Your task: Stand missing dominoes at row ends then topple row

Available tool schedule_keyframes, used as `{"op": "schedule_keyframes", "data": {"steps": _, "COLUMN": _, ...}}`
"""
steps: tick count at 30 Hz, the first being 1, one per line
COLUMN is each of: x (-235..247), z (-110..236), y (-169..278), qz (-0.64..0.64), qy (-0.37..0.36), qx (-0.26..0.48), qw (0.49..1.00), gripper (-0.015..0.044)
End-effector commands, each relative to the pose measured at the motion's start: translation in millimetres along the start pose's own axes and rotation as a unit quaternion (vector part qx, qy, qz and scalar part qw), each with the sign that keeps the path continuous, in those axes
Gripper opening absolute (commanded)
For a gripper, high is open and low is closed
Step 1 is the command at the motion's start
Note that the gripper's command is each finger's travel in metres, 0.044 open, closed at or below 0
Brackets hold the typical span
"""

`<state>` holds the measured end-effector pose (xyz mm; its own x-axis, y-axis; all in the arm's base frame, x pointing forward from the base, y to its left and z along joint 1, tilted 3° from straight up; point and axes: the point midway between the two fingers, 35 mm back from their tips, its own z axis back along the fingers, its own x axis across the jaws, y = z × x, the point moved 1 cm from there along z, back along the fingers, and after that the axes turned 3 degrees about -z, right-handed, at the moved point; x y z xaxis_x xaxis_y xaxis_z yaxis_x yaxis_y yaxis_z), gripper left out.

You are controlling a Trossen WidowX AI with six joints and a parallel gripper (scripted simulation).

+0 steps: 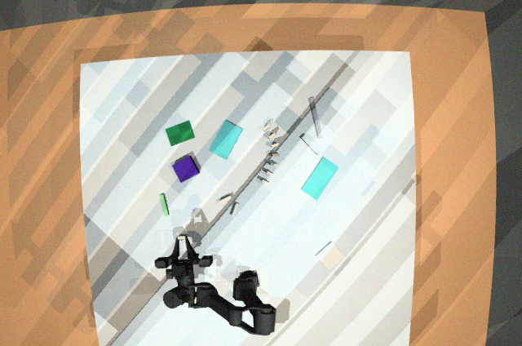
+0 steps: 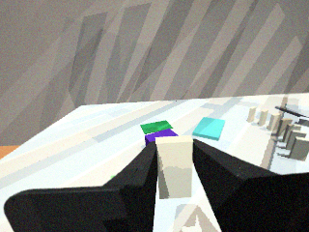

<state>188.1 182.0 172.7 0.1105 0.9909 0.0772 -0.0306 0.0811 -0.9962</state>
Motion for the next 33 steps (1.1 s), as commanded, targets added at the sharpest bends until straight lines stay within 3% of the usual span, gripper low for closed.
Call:
{"op": "schedule_keyframes", "data": {"steps": 1, "x": 0, "z": -1, "y": 4, "qz": 0.003, "qy": 0.002, "qx": -0.001, "qw": 1.0, "gripper": 0.0107}}
{"op": "schedule_keyframes", "data": {"steps": 33, "x": 4, "z": -13, "y": 75, "qz": -0.011, "qy": 0.0, "qx": 0.005, "qw": 1.0, "gripper": 0.0107}}
